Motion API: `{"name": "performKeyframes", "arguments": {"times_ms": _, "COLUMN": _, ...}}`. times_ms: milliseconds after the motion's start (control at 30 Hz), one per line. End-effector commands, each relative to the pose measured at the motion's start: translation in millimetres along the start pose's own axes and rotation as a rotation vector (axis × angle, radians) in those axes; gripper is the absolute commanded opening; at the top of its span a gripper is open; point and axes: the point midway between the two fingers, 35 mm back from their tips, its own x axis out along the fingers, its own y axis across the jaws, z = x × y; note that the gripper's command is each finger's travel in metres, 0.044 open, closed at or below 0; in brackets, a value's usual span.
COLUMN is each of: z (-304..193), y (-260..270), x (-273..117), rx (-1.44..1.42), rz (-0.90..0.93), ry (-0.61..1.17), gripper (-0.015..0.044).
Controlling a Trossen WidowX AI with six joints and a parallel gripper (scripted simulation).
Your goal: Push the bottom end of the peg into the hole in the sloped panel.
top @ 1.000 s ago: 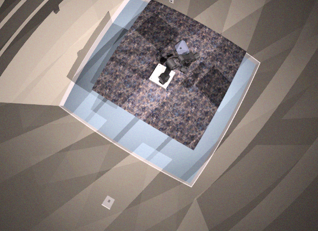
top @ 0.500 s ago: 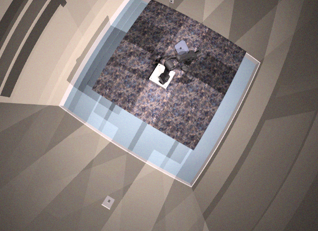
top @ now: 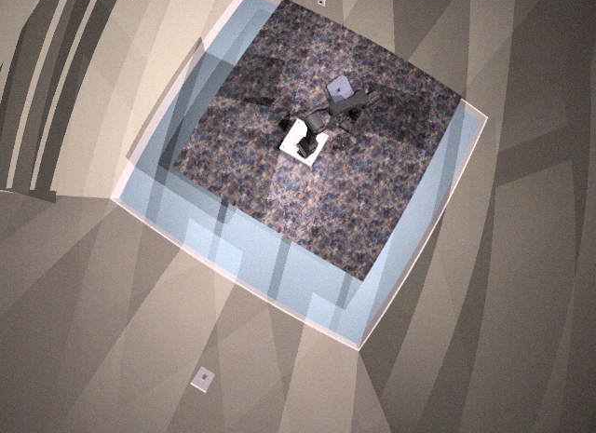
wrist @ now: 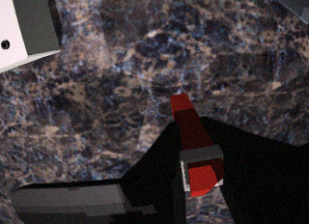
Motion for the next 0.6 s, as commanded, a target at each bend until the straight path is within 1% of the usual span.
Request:
{"name": "performKeyframes", "arguments": {"times_ms": 0, "z": 1.1, "y": -1.1, "x": -1.2, "rx": 0.022, "rz": 0.0, "ry": 0.011, "gripper": 0.0}}
{"name": "performKeyframes", "arguments": {"times_ms": 567, "z": 9.8, "y": -7.4, "x": -0.5, "rx": 0.137, "rz": -0.008, "ry": 0.05, "gripper": 0.0}}
